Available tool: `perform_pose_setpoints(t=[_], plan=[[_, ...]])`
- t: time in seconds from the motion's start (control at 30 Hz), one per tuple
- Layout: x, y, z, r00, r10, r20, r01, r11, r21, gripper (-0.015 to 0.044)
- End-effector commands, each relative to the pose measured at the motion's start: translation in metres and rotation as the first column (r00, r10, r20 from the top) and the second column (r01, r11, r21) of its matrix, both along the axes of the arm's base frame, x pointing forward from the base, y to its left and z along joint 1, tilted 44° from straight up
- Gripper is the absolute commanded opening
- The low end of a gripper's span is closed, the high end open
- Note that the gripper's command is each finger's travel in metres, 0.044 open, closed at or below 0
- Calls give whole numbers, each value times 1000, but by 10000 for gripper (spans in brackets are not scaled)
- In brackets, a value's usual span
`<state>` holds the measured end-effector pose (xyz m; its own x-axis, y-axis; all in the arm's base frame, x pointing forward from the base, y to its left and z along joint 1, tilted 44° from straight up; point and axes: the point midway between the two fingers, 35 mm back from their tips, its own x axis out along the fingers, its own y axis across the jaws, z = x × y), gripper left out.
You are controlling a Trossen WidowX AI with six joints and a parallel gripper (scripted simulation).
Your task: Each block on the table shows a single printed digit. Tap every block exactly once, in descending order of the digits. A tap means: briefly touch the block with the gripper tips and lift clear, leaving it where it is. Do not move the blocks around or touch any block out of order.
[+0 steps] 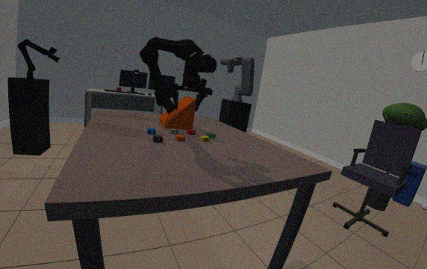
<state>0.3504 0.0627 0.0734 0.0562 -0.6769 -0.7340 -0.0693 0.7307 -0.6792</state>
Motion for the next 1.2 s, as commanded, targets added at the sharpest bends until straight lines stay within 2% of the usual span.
perform_pose_setpoints(t=[0.0,0.63,0.87,1.17], plan=[[-4,-2,-2,999,19,-30,-19,1000,-14,400],[-4,-2,-2,999,19,-30,-19,1000,-14,400],[19,-71,66,999,19,-29,-19,1000,-18,400],[19,-73,67,999,19,-29,-19,1000,-19,400]])
